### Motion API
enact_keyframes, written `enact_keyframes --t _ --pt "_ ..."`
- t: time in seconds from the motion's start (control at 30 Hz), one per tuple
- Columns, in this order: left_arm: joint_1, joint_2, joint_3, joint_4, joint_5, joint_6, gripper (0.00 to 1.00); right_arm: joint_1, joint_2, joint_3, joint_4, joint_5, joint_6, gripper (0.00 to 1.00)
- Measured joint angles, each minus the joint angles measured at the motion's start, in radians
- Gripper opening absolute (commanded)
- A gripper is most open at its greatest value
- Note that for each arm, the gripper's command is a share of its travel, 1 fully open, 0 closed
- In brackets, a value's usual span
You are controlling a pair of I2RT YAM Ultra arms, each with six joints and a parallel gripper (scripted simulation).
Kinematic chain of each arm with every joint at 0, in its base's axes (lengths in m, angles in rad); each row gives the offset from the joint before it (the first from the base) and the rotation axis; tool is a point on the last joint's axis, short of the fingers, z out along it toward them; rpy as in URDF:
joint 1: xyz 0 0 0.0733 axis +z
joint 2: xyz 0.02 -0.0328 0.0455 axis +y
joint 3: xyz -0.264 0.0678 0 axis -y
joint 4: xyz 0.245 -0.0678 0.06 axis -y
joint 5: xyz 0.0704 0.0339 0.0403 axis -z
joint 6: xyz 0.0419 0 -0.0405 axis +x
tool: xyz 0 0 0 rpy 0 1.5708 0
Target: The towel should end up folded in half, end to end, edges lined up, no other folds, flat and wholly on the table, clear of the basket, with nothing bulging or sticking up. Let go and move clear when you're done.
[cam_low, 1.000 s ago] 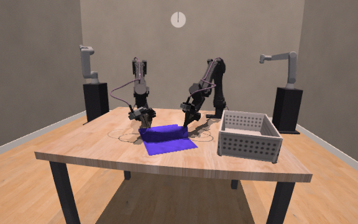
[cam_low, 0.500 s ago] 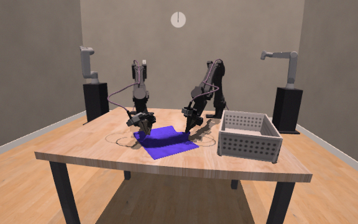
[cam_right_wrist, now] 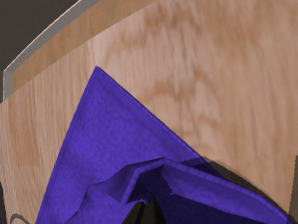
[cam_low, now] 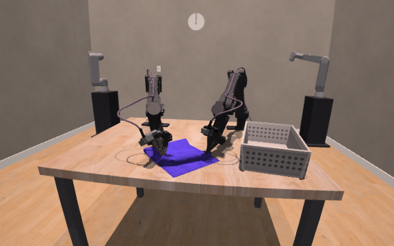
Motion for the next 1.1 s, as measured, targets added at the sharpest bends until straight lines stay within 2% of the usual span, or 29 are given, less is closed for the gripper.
enact_keyframes --t 0.1,0.2,0.23,0.33,0.37,0.53,0.57,0.67,0.7,1.1 --pt "0.004 0.011 0.021 -0.01 -0.003 0.0 0.0 0.0 0.029 0.044 -0.007 -0.003 -0.001 0.0" --pt "0.018 0.042 0.084 -0.03 -0.003 0.002 0.0 0.0 0.093 0.151 -0.037 -0.006 -0.005 0.0" --pt "0.024 0.052 0.1 -0.031 -0.003 0.002 0.19 0.0 0.11 0.176 -0.041 -0.006 -0.006 0.04" --pt "0.049 0.089 0.155 -0.054 -0.002 0.009 0.19 0.004 0.138 0.214 -0.063 0.008 0.0 0.04" --pt "0.058 0.098 0.166 -0.06 -0.003 0.011 0.7 0.005 0.14 0.217 -0.071 0.011 0.002 0.3" --pt "0.086 0.148 0.229 -0.101 -0.002 0.023 0.7 0.019 0.135 0.213 -0.08 0.027 0.013 0.3" --pt "0.087 0.149 0.229 -0.108 -0.002 0.024 0.78 0.022 0.135 0.213 -0.08 0.028 0.013 0.6" --pt "0.088 0.172 0.277 -0.137 0.006 0.033 0.78 0.029 0.13 0.2 -0.076 0.035 0.015 0.6" --pt "0.089 0.177 0.288 -0.139 0.006 0.035 0.78 0.032 0.13 0.199 -0.076 0.037 0.015 0.83" --pt "0.092 0.169 0.337 -0.209 0.01 0.042 0.78 0.038 0.112 0.241 -0.13 0.041 0.015 0.84"
